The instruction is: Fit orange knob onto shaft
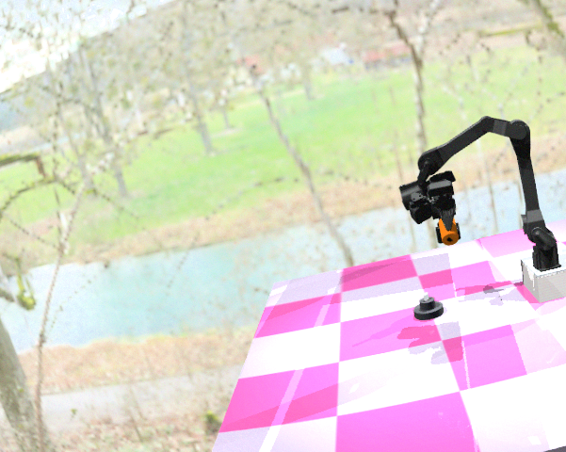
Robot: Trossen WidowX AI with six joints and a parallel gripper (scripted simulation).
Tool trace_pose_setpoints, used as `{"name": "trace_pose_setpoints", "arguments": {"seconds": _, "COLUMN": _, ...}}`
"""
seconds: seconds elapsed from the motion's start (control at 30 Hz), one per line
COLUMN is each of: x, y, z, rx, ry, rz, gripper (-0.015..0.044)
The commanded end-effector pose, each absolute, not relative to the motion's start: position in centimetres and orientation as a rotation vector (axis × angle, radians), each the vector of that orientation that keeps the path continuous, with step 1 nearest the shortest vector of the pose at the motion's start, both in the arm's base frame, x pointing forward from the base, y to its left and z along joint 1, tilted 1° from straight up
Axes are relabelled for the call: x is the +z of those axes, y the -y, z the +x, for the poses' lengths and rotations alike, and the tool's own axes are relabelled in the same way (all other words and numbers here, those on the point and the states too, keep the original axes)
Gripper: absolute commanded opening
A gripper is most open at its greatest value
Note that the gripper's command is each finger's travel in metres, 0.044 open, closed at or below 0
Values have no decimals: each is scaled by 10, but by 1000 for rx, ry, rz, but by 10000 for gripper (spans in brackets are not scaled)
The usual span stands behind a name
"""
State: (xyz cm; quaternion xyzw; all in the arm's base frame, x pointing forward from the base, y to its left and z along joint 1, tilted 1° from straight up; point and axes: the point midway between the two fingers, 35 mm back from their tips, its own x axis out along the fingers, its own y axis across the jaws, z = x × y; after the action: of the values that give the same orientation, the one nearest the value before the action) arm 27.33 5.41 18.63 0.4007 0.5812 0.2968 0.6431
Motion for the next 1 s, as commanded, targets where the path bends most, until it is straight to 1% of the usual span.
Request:
{"name": "trace_pose_setpoints", "arguments": {"seconds": 0.0, "x": 188, "y": -54, "z": 274, "rx": 676, "ry": -1321, "rz": 916, "gripper": 0}}
{"name": "trace_pose_setpoints", "arguments": {"seconds": 0.23, "x": 180, "y": -56, "z": 274, "rx": 655, "ry": -1332, "rz": 896, "gripper": 0}}
{"name": "trace_pose_setpoints", "arguments": {"seconds": 0.97, "x": 135, "y": -71, "z": 277, "rx": 210, "ry": -1498, "rz": 476, "gripper": 0}}
